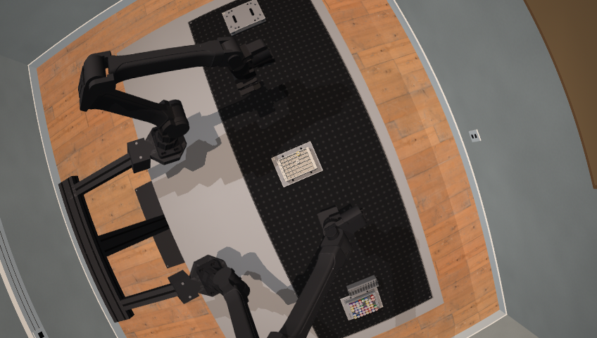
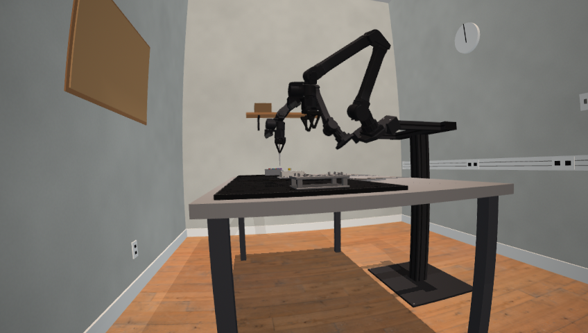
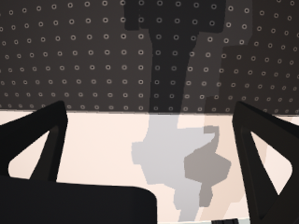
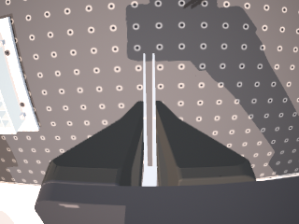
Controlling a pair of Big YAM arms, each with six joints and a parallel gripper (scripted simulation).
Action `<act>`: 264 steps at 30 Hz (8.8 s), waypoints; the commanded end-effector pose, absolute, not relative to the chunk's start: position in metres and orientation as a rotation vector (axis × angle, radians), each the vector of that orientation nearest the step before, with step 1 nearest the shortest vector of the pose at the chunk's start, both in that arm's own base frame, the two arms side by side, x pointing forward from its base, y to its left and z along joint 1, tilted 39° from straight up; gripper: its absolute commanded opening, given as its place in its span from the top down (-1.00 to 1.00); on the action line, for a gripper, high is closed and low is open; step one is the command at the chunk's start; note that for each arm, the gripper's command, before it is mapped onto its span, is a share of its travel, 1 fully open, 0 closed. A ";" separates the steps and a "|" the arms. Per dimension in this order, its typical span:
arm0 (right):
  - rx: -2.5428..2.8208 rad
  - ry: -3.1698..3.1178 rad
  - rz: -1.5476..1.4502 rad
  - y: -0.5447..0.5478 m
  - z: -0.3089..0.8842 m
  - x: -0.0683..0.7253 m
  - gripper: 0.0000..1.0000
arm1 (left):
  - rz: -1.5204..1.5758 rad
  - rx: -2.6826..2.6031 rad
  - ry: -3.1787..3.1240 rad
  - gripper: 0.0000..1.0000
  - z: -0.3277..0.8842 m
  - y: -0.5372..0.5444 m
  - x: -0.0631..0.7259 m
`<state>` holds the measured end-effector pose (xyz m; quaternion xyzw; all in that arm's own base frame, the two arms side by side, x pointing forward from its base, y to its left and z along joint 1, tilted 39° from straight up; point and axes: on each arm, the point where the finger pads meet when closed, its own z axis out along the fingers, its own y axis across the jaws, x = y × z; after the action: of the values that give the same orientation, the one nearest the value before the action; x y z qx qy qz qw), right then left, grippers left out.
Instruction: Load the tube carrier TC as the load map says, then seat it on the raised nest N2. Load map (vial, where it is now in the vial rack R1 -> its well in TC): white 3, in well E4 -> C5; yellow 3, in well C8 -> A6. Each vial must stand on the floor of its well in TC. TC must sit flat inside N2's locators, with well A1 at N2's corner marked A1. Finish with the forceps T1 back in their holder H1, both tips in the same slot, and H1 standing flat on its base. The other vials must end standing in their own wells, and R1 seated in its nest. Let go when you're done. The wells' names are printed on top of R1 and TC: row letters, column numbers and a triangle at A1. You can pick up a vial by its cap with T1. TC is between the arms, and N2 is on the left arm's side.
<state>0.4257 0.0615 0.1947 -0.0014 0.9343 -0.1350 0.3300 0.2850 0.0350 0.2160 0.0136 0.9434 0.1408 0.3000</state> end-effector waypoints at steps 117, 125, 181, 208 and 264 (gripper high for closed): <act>-0.010 2.432 -0.366 -0.110 0.268 0.436 0.85 | 0.371 0.050 2.478 -1.00 0.229 0.034 0.290; -0.010 2.435 -0.367 -0.123 0.272 0.435 0.85 | 0.371 0.050 2.478 -1.00 0.229 0.034 0.290; -0.013 2.449 -0.364 -0.202 0.294 0.433 0.85 | 0.371 0.050 2.478 -1.00 0.229 0.034 0.290; -0.014 2.443 -0.369 -0.241 0.311 0.433 0.85 | 0.371 0.050 2.478 -1.00 0.229 0.034 0.290; -0.014 2.436 -0.356 -0.264 0.308 0.433 0.85 | 0.371 0.050 2.478 -1.00 0.229 0.034 0.290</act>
<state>0.4261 -0.2644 0.3066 -0.0048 0.9356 -0.1355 0.3260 0.2850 0.0350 0.2160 0.0136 0.9434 0.1408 0.3000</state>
